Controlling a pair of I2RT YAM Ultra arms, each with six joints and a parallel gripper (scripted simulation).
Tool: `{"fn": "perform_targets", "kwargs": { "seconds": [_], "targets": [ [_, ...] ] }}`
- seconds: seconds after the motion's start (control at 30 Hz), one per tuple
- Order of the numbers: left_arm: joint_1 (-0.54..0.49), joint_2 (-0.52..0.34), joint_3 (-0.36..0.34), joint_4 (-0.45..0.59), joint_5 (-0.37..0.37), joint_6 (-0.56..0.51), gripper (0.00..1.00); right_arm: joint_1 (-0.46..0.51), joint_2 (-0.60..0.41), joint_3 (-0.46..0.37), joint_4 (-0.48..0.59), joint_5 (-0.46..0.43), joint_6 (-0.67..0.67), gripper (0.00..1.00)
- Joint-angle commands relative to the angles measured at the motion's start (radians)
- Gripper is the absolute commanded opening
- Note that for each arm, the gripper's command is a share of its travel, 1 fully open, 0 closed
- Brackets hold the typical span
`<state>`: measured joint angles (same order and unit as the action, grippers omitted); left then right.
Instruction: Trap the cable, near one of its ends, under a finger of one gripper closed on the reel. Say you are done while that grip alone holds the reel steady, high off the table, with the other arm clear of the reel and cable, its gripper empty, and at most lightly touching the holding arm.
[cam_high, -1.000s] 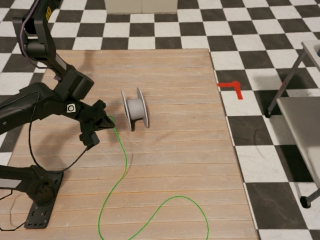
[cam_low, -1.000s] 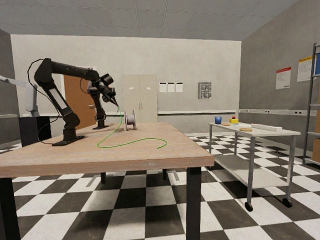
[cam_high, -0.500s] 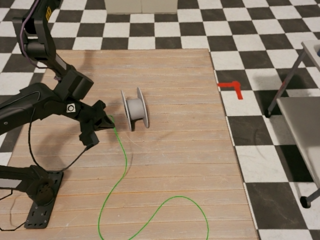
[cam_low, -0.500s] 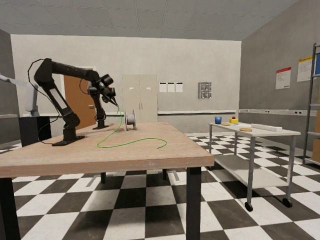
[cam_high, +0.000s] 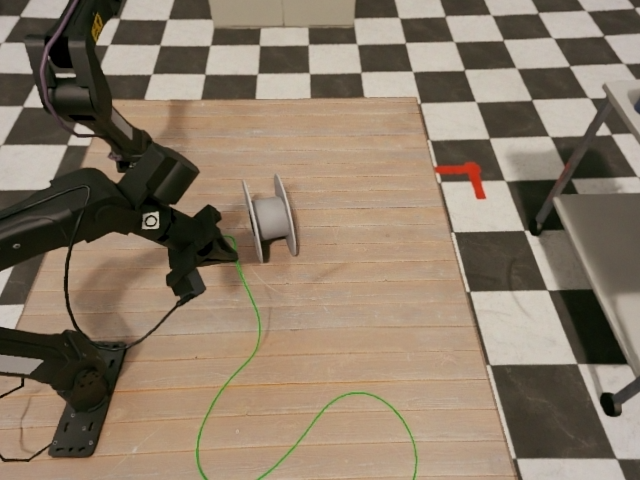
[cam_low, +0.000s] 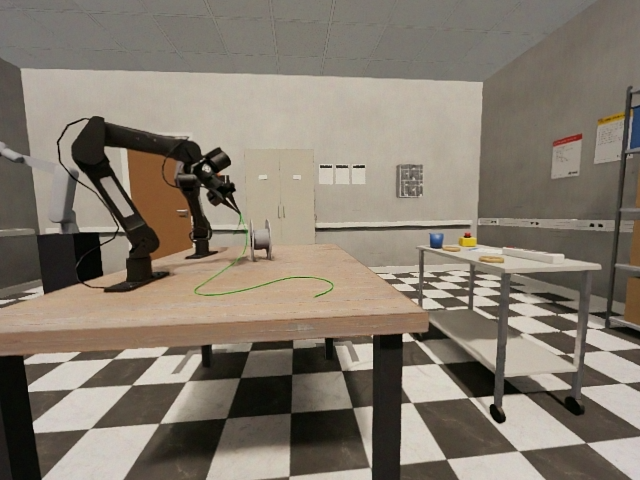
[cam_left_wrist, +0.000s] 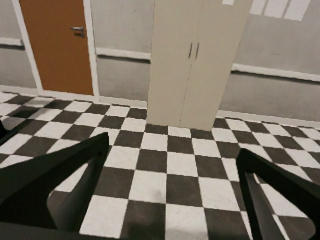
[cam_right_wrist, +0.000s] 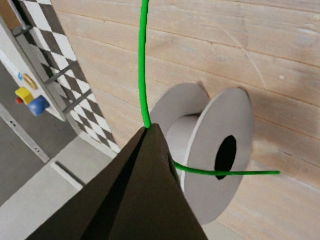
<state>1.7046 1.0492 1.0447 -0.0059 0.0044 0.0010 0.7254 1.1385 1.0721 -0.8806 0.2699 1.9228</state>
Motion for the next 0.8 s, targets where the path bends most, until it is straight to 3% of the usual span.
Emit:
{"fn": "perform_targets", "kwargs": {
  "seconds": [0.0, 0.77],
  "targets": [
    [-0.010, -0.003, -0.015, 0.009, -0.013, -0.005, 1.00, -0.048, 0.024, 0.047, 0.033, -0.032, -0.062, 0.00],
    [-0.010, -0.003, -0.015, 0.009, -0.013, -0.005, 1.00, -0.371, 0.221, 0.242, 0.051, -0.237, -0.314, 0.00]
  ]
}}
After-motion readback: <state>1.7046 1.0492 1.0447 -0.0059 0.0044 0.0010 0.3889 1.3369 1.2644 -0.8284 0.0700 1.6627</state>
